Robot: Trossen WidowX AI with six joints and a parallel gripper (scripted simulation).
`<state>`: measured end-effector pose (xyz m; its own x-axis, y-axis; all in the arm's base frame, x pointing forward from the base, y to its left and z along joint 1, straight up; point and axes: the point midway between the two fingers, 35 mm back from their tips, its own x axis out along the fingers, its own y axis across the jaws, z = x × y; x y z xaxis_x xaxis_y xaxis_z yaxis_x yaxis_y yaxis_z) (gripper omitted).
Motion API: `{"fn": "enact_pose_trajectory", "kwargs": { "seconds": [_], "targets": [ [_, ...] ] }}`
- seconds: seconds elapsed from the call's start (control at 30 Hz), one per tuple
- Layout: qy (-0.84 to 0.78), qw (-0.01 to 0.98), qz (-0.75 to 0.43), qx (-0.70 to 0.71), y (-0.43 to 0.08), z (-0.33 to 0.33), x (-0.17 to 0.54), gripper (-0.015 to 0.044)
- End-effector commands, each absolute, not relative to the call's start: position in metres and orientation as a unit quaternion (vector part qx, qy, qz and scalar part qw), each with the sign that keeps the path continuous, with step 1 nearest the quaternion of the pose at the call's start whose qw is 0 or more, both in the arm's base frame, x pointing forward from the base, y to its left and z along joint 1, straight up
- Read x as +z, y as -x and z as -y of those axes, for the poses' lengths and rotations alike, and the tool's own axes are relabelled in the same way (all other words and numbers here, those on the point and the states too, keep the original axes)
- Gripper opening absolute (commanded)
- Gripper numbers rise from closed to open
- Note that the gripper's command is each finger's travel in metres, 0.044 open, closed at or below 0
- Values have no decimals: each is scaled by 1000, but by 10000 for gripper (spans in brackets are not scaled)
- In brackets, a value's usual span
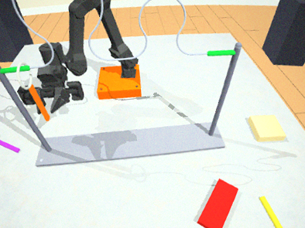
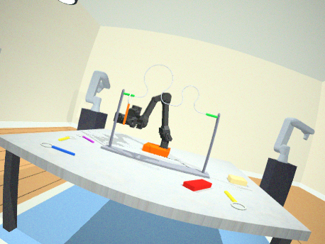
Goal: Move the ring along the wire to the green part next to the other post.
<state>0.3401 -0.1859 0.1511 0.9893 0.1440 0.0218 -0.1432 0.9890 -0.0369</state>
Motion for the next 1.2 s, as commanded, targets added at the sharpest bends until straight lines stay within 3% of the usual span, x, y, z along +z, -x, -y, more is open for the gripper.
{"fn": "enact_pose_trajectory", "kwargs": {
  "seconds": [0.0, 1.17],
  "targets": [
    [12, 997, 9, 70, -346, 186, 148, 160],
    [12, 997, 11, 70, -382, 178, 150, 160]
  ]
}}
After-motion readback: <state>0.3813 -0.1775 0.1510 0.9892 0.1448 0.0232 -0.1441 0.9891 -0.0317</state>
